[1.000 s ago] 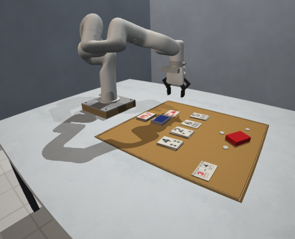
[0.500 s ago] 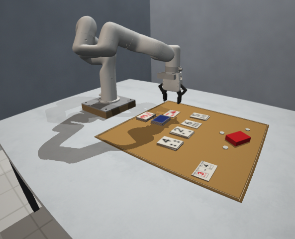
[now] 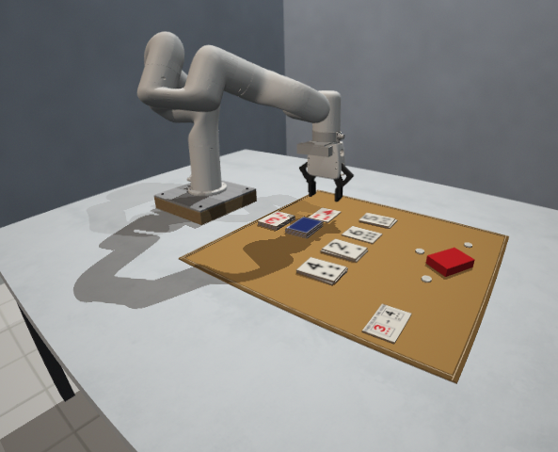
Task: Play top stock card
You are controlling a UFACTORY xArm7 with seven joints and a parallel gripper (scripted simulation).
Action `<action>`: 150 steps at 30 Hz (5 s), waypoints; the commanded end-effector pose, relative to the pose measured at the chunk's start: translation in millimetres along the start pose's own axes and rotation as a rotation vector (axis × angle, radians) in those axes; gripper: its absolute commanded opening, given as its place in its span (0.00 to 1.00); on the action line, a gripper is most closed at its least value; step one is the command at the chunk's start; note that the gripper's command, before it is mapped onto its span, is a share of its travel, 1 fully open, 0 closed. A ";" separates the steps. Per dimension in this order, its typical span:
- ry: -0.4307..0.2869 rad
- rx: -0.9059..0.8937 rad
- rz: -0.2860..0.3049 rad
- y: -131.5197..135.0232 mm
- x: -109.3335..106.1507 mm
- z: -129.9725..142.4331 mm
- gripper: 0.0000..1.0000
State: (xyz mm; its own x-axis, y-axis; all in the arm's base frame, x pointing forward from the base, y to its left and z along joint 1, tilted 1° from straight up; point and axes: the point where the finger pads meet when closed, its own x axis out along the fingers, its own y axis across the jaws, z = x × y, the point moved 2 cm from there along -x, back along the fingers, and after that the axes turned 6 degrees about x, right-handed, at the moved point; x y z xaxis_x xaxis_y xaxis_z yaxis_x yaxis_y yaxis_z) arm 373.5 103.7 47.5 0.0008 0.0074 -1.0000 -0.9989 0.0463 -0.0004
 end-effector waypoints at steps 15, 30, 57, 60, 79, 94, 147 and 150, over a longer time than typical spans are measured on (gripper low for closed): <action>-0.001 0.000 -0.003 -1.3 33.6 0.5 0.87; -0.001 0.000 -0.003 -1.4 39.0 0.6 0.87; -0.001 0.000 -0.003 -1.4 39.1 0.6 0.87; -0.001 0.000 -0.003 -1.4 39.5 0.6 0.87; -0.001 0.000 -0.003 -2.4 46.6 1.1 0.87; -0.001 0.000 -0.003 -2.4 46.6 1.1 0.87; -0.001 0.000 -0.003 -2.4 49.6 1.1 0.74; -0.001 0.000 -0.003 -2.4 49.6 1.1 0.74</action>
State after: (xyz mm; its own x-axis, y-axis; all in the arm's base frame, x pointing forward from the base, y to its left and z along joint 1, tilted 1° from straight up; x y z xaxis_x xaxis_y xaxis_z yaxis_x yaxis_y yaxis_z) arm 375.0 104.6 -3.3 0.0010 0.0074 -1.0000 -0.9989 0.0466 -0.0006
